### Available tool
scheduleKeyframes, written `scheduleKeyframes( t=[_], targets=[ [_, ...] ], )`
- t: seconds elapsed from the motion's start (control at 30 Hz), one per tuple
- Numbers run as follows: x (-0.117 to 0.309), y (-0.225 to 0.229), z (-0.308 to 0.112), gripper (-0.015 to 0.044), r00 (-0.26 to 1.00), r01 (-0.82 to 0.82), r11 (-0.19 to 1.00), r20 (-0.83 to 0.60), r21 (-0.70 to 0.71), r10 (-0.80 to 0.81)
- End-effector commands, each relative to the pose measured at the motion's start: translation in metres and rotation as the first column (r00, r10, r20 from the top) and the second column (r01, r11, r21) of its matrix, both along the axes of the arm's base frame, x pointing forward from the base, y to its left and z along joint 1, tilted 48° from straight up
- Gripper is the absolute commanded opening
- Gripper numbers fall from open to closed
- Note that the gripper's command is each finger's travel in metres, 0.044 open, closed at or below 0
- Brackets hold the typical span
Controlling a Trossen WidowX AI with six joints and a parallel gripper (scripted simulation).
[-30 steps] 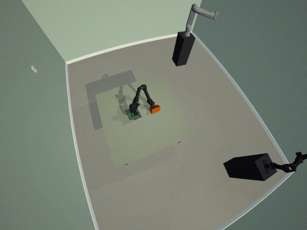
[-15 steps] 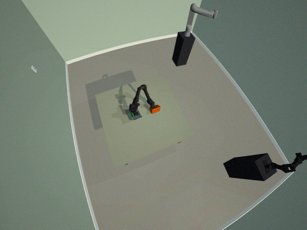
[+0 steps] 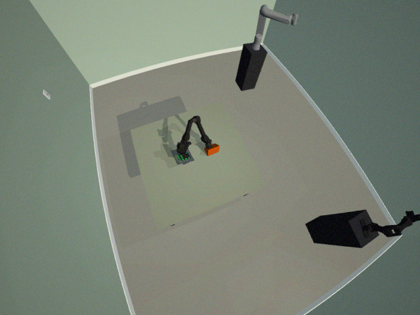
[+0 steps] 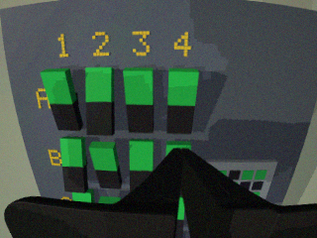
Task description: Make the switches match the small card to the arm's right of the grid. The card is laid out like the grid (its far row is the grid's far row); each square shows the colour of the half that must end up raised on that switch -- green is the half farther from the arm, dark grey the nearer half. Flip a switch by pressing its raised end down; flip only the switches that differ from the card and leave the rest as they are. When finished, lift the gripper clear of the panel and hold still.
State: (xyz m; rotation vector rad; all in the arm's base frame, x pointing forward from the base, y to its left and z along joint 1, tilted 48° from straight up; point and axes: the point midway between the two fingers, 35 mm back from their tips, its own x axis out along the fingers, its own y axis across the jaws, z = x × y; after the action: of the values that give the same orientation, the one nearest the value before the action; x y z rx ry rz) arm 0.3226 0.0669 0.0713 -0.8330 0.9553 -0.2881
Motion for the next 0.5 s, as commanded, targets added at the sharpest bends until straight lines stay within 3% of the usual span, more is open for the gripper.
scheduleKeyframes(
  t=[0.0, 0.13, 0.27, 0.47],
  targets=[
    [0.0, -0.001, -0.002, 0.0, 1.0, -0.002, 1.0, -0.008, -0.002, 0.002],
    [-0.006, 0.007, 0.005, 0.0, 1.0, -0.003, 1.0, -0.001, 0.002, 0.003],
    [-0.038, 0.034, 0.035, 0.0, 1.0, -0.02, 1.0, 0.005, 0.003, 0.02],
    [-0.041, 0.035, 0.034, 0.0, 1.0, -0.021, 1.0, 0.005, 0.003, 0.021]
  ],
)
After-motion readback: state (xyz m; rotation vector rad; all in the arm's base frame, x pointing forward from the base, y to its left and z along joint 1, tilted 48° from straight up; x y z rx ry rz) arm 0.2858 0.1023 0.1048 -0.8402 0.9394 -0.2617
